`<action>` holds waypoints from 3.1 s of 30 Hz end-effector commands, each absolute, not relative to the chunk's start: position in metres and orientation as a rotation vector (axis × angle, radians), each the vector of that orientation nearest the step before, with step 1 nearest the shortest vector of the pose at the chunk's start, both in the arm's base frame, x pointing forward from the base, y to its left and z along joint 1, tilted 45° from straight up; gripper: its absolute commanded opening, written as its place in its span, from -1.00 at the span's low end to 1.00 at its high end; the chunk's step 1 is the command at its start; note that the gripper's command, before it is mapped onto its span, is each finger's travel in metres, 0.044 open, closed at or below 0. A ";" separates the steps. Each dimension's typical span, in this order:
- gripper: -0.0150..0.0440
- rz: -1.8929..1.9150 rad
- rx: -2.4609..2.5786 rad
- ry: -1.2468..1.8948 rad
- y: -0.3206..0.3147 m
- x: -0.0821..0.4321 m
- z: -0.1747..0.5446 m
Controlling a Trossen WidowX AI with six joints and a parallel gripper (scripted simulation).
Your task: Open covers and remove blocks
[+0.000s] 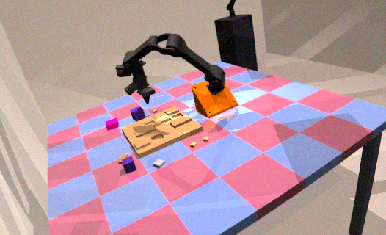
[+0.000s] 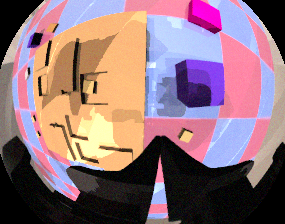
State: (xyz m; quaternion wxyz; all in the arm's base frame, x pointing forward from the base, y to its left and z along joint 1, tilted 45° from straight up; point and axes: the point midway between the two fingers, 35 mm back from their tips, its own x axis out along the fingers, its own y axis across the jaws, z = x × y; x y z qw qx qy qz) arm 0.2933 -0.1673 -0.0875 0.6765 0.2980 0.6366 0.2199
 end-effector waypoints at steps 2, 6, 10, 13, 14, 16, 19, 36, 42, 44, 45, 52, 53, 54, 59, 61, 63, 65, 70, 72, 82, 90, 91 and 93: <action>-0.49 -0.071 1.283 1.597 -0.133 0.325 -0.045; -0.49 -0.208 1.414 1.619 -0.126 0.329 -0.039; -0.49 -0.346 1.541 1.634 -0.118 0.334 -0.032; -0.49 -0.457 1.638 1.640 -0.113 0.337 -0.027; -0.49 -0.495 1.670 1.641 -0.112 0.337 -0.026; -0.49 -0.572 1.733 1.642 -0.108 0.339 -0.023; -0.49 -0.688 1.825 1.638 -0.104 0.342 -0.019; -0.49 -0.959 2.022 1.611 -0.095 0.343 -0.013; -0.49 -0.959 2.021 1.611 -0.098 0.344 -0.015; -0.49 -0.959 2.021 1.611 -0.098 0.344 -0.015; -0.49 -0.959 2.021 1.611 -0.098 0.344 -0.015; -0.49 -0.959 2.022 1.610 -0.091 0.346 -0.023; -0.49 -0.959 2.022 1.610 -0.088 0.346 -0.026; -0.49 -0.959 2.022 1.610 -0.085 0.347 -0.029; -0.49 -0.957 2.023 1.612 -0.068 0.349 -0.046; -0.49 -0.956 2.023 1.612 -0.063 0.350 -0.050; -0.49 -0.956 2.023 1.612 -0.062 0.350 -0.050; -0.49 -0.956 2.023 1.612 -0.062 0.350 -0.050; -0.49 -0.956 2.023 1.612 -0.059 0.350 -0.052; -0.49 -0.956 2.023 1.612 -0.058 0.351 -0.053; -0.49 -0.956 2.024 1.613 -0.053 0.352 -0.057; -0.49 -0.956 2.023 1.612 -0.056 0.349 -0.062; -0.49 -0.956 2.023 1.612 -0.057 0.349 -0.064; -0.49 -0.956 2.023 1.612 -0.058 0.348 -0.066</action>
